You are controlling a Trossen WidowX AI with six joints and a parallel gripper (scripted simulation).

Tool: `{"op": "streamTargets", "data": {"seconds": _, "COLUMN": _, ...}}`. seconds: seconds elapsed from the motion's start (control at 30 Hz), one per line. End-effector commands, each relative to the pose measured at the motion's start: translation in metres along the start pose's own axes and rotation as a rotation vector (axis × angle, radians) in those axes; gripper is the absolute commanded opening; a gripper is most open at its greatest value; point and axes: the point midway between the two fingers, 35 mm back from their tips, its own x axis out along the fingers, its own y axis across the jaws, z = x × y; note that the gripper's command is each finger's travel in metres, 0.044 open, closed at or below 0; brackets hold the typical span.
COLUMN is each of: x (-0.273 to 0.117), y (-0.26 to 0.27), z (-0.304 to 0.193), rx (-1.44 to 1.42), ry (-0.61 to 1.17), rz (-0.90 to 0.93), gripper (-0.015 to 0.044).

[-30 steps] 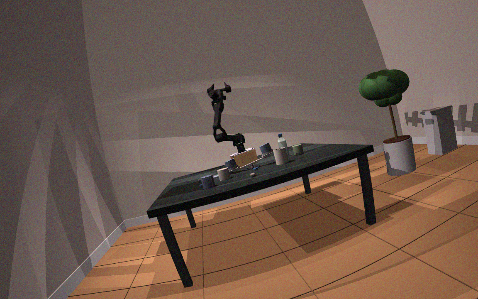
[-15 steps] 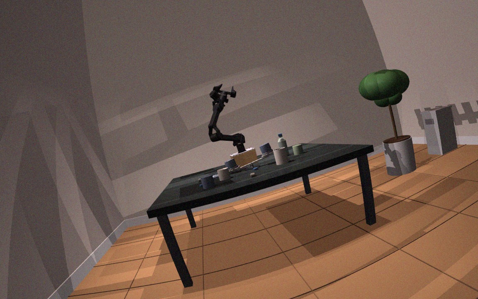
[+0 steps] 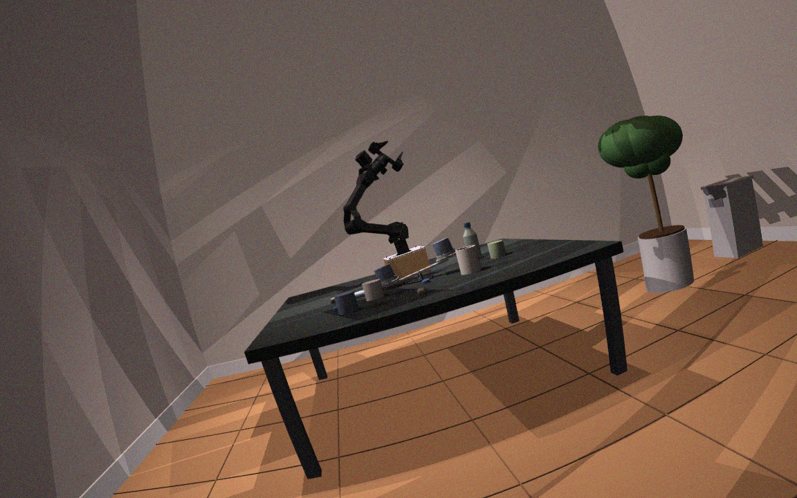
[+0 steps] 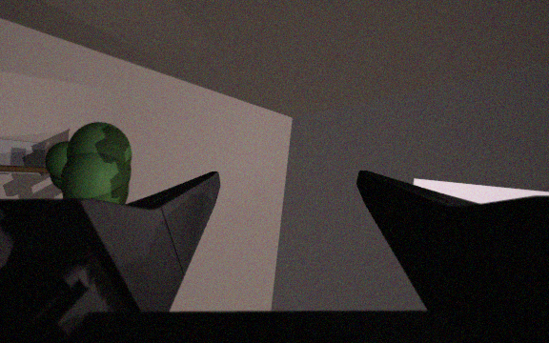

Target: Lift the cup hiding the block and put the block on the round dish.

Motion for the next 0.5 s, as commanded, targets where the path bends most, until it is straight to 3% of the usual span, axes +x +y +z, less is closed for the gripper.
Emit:
{"op": "streamTargets", "data": {"seconds": 0.0, "x": 0.006, "y": 0.019, "z": -0.001, "rx": 0.059, "ry": 0.038, "rz": 0.077, "gripper": 0.0440}}
{"op": "streamTargets", "data": {"seconds": 0.47, "x": 0.012, "y": 0.084, "z": -0.021, "rx": 0.319, "ry": 0.267, "rz": 0.301, "gripper": 0.0440}}
